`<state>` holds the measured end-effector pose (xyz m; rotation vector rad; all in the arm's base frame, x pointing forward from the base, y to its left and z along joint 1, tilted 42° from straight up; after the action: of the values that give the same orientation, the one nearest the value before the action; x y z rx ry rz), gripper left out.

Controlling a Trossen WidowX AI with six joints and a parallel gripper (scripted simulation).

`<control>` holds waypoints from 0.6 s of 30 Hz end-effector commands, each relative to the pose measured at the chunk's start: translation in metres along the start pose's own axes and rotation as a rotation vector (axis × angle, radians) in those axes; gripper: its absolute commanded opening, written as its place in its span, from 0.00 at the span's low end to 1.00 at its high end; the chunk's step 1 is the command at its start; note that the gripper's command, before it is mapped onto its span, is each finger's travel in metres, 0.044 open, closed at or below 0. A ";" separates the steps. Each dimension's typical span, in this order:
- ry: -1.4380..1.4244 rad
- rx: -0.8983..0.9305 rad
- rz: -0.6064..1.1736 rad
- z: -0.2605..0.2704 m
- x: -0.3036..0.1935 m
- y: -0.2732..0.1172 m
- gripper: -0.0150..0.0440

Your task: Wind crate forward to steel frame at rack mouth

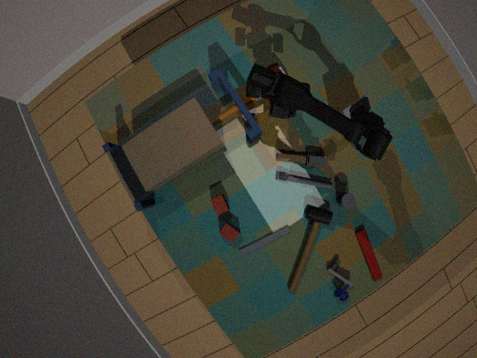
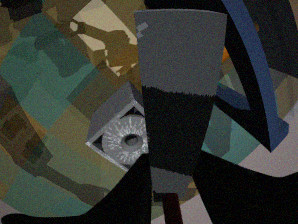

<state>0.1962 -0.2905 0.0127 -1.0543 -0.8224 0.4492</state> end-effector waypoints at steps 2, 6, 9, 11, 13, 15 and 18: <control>0.197 0.042 0.051 0.013 -0.035 0.007 0.25; 0.385 0.101 0.112 0.025 -0.065 0.013 0.25; 0.502 0.152 0.157 0.034 -0.085 0.018 0.25; 0.546 0.193 0.184 0.035 -0.093 0.019 0.25; 0.554 0.223 0.199 0.034 -0.096 0.019 0.25; 0.556 0.252 0.212 0.032 -0.097 0.019 0.25; 0.551 0.279 0.224 0.029 -0.098 0.019 0.25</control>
<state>0.1112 -0.3277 -0.0342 -0.9559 -0.1687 0.3968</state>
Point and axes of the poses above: the point midway between the two fingers, 35 mm back from their tips, its own y axis out along the fingers, its own z axis across the jaws, x = y × z, the point moved 8 cm from there along -y, back along the fingers, and after that the axes turned 4 degrees about -y, right-handed, at the moved point
